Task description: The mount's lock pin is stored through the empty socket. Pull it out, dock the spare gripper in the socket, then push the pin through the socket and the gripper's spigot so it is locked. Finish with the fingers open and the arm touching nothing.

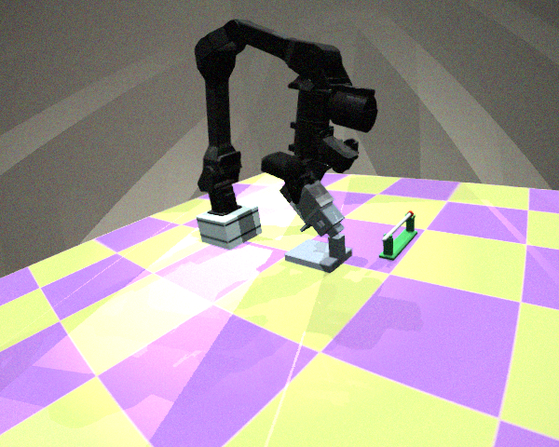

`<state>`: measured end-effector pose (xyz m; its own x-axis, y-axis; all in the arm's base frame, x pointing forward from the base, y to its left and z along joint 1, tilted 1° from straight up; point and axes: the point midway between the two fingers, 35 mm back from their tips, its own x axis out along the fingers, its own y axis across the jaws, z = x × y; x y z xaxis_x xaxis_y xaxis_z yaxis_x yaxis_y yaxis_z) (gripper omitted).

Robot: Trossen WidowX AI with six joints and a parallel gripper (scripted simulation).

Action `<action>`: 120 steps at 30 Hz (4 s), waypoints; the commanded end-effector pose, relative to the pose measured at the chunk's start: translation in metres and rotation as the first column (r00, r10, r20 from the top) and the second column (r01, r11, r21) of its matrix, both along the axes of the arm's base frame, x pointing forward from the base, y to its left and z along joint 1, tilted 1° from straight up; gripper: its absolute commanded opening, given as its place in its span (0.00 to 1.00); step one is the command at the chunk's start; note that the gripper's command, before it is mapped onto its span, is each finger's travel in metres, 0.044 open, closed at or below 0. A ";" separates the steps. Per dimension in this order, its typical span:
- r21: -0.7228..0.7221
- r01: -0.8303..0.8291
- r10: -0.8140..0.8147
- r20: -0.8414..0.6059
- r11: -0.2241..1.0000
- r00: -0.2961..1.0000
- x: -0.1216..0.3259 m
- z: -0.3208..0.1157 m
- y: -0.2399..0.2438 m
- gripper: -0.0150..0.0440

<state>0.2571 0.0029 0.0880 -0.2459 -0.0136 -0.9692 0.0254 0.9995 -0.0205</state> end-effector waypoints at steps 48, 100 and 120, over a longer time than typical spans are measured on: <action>0.000 -0.008 0.008 0.022 1.000 1.000 -0.038 0.049 0.002 1.00; 0.009 -0.016 0.014 0.236 1.000 0.972 -0.053 0.111 0.061 0.69; -0.089 -0.650 0.654 0.183 0.755 0.734 0.027 0.087 0.126 0.56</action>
<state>0.2406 0.1261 0.1925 0.0076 -0.0505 -0.9987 -0.3151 0.9477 -0.0503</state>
